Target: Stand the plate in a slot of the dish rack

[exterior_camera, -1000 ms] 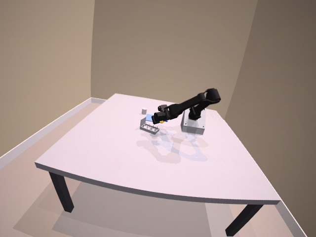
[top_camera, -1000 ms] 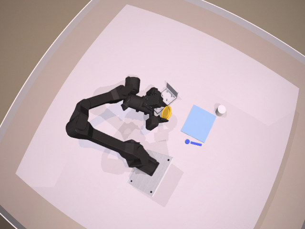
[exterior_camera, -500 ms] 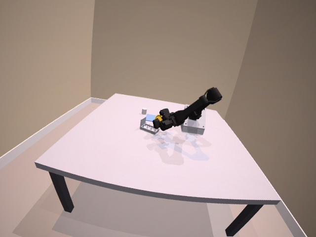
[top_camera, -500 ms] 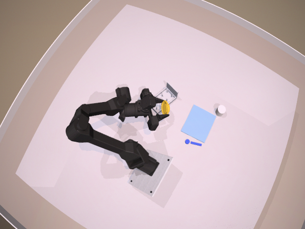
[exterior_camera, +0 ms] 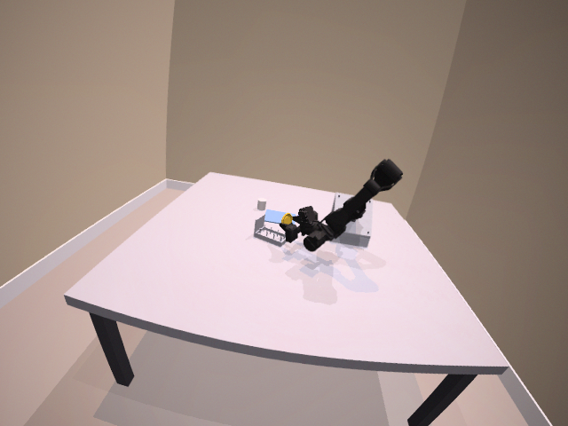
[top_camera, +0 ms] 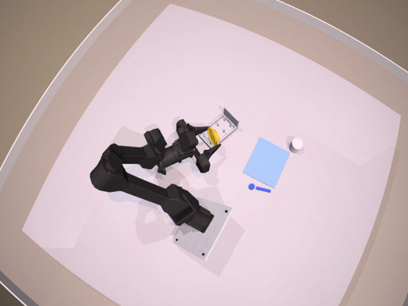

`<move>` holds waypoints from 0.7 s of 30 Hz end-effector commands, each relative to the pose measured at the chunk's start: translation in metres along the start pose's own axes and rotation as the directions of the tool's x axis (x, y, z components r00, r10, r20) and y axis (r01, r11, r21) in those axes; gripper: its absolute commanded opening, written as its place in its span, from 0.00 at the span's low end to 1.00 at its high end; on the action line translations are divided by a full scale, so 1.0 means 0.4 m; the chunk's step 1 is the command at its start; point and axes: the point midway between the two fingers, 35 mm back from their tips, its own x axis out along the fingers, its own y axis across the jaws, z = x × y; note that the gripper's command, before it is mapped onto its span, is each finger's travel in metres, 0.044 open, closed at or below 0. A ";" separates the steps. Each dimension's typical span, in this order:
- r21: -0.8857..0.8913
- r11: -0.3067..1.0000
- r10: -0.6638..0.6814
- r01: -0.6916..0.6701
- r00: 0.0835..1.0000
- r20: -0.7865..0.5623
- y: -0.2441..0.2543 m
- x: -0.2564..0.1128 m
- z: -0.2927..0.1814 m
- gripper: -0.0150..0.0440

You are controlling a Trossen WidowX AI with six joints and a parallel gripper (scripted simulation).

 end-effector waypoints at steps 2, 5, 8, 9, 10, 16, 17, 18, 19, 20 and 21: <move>0.030 0.996 0.077 -0.079 0.995 0.064 0.011 -0.026 0.006 0.25; 0.048 0.990 0.124 -0.130 0.987 0.106 0.016 -0.044 0.009 0.25; 0.067 0.981 0.168 -0.180 0.975 0.147 0.018 -0.062 0.013 0.25; 0.073 0.978 0.182 -0.196 0.970 0.160 0.019 -0.069 0.014 0.25; 0.079 0.975 0.194 -0.209 0.966 0.171 0.019 -0.074 0.016 0.25; 0.084 0.972 0.203 -0.220 0.963 0.180 0.019 -0.079 0.017 0.25; 0.084 0.972 0.203 -0.220 0.963 0.180 0.019 -0.079 0.017 0.25; 0.084 0.972 0.203 -0.220 0.963 0.180 0.019 -0.079 0.017 0.25; 0.084 0.972 0.203 -0.220 0.963 0.180 0.019 -0.079 0.017 0.25; 0.084 0.972 0.203 -0.220 0.963 0.180 0.019 -0.078 0.016 0.25; 0.083 0.972 0.202 -0.220 0.963 0.180 0.020 -0.077 0.014 0.25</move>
